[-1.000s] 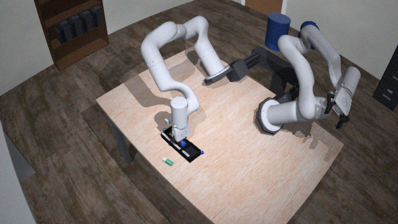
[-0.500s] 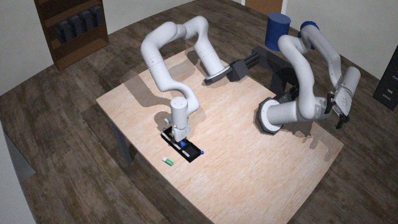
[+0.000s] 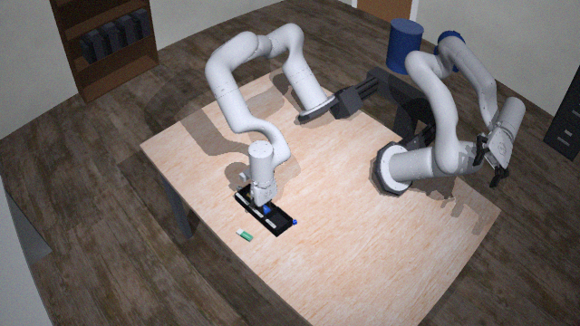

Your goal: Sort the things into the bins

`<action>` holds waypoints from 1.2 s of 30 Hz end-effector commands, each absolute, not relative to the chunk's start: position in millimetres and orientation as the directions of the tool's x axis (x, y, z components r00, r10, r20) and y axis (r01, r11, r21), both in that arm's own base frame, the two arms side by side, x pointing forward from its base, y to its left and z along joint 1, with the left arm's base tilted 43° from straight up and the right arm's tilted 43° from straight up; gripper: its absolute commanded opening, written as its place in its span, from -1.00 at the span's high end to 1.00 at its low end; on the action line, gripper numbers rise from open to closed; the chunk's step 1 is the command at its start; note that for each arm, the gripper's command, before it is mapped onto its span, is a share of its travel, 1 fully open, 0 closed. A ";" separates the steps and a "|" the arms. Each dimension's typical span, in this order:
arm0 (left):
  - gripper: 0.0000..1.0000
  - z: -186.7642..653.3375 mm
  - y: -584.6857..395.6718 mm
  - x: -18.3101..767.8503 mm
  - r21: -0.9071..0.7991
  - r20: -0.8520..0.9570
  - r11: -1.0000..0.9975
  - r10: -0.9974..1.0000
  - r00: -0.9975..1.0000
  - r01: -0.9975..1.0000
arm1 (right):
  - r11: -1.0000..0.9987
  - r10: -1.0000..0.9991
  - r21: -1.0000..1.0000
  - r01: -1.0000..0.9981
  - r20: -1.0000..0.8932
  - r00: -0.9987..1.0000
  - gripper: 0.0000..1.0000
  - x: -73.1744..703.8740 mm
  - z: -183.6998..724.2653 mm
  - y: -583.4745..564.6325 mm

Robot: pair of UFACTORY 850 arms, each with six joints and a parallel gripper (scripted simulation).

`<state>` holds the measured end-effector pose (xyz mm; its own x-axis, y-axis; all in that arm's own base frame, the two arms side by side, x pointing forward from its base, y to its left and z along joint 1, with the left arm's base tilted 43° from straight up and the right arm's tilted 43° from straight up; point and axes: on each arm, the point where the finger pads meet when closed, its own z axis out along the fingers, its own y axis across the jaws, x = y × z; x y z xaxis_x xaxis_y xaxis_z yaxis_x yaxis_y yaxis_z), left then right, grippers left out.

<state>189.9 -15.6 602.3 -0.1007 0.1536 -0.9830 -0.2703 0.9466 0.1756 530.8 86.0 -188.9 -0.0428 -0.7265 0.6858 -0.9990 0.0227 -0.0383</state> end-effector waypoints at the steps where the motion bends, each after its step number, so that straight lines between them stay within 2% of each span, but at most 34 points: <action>1: -1.00 602.9 -16.0 189.7 0.176 -0.983 0.946 0.155 -0.100 -0.270 | 0.022 -0.727 -0.040 -0.999 0.685 -0.044 0.31 531.7 -185.7 89.4; 33: -1.00 602.9 -16.0 189.7 0.176 -0.983 0.946 0.155 -0.100 -0.270 | 0.022 -0.727 -0.040 -0.999 0.685 -0.044 0.31 531.2 -151.1 121.9; 36: -1.00 602.9 -16.0 189.7 0.176 -0.983 0.946 0.155 -0.100 -0.270 | -0.087 -0.723 0.063 -0.994 0.683 0.106 0.37 523.5 -166.1 140.4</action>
<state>189.9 -15.6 602.3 -0.1007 0.1536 -0.9830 -0.2703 0.9466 0.1756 529.6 124.0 -154.1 -0.0146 -0.7272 0.6863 -0.9998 0.0012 -0.0200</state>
